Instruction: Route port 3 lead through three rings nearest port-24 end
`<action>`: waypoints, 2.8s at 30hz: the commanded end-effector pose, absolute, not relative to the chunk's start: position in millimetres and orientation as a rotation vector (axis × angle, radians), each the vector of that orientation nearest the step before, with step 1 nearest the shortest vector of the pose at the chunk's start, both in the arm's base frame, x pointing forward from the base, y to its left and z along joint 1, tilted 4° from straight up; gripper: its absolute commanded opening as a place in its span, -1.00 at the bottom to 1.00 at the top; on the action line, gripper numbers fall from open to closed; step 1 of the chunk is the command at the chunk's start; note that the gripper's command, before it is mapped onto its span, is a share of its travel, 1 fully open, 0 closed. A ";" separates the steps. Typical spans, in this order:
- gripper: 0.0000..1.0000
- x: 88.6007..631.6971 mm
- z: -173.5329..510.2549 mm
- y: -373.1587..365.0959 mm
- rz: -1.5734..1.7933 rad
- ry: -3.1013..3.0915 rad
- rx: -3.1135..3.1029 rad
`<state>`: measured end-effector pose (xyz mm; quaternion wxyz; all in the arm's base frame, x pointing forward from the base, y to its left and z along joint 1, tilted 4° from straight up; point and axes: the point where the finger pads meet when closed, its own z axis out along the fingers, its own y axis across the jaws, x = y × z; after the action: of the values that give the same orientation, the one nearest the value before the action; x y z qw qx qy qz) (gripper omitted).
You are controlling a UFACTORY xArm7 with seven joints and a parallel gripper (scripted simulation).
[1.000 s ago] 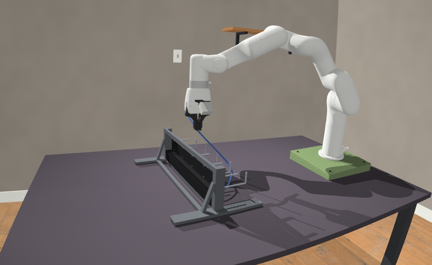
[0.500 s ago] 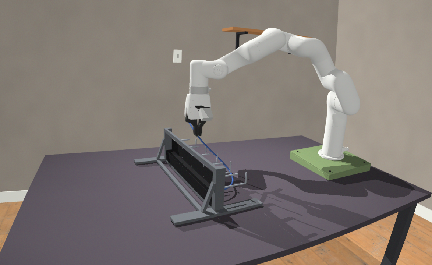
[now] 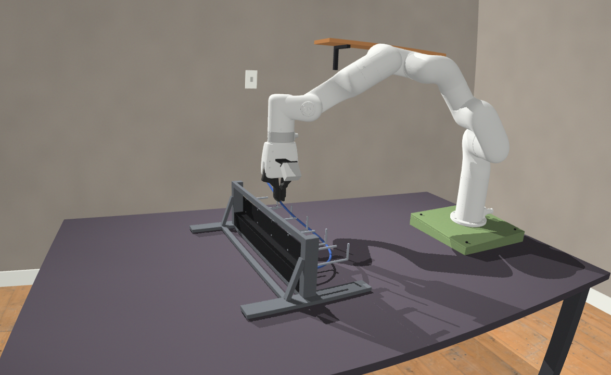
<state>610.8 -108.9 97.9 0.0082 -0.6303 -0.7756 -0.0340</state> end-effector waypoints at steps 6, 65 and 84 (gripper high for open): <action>-1.00 613.1 83.5 -108.4 -0.111 -2.428 -1.973; -1.00 636.7 67.5 -102.6 -0.111 -2.428 -1.973; -1.00 652.6 68.3 -99.3 -0.111 -2.428 -1.973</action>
<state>649.6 -99.0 65.3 0.0081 -0.6303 -0.7756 -0.0341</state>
